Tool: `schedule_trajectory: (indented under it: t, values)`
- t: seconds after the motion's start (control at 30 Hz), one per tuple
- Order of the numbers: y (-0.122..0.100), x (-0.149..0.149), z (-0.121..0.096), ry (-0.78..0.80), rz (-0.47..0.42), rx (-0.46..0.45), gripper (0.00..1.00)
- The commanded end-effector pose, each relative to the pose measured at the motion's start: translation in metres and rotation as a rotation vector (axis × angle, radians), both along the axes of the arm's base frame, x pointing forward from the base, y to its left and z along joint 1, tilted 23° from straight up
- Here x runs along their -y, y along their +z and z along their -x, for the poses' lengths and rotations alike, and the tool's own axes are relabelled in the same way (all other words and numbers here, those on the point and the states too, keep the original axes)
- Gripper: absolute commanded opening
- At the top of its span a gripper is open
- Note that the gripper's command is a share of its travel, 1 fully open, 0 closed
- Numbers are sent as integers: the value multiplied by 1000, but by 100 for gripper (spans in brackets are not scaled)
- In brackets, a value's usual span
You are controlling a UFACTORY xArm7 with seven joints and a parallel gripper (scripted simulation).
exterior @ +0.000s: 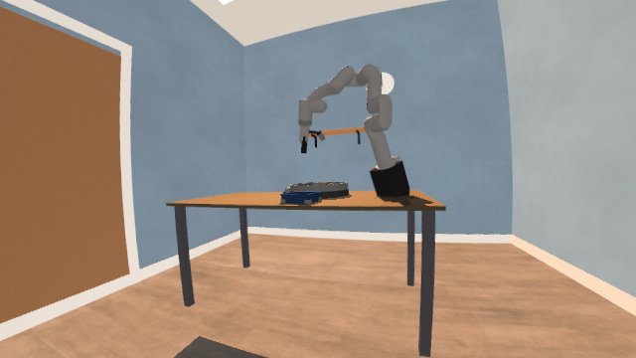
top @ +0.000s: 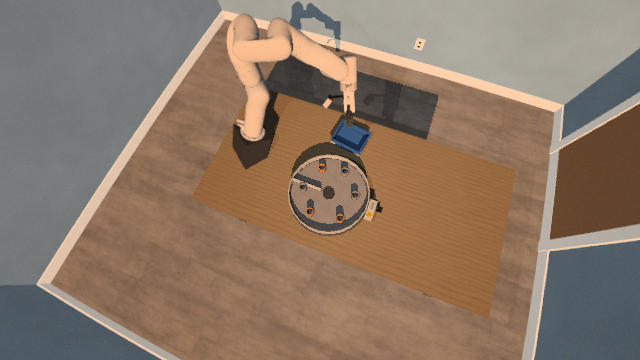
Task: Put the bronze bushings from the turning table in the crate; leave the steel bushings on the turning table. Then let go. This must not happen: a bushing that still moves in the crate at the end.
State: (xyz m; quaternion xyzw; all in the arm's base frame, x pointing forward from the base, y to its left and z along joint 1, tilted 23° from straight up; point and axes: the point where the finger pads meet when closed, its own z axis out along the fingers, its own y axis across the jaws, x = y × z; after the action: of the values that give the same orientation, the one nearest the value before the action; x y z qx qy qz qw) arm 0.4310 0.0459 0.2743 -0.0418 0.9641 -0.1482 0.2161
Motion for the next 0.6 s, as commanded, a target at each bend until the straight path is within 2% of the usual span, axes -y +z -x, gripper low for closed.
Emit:
schedule_trajectory:
  t: [0.0,0.07,0.1,0.47,0.5,0.57]
  values:
    - [2,1,-1,0,-2,2,100]
    - [2,1,-1,0,-2,2,100]
    - [-3,28,-3,-15,-31,-19,100]
    - [-3,28,-3,-15,-31,-19,100]
    - [-9,56,-4,-29,-64,-40,100]
    - [-9,56,-4,-29,-64,-40,100]
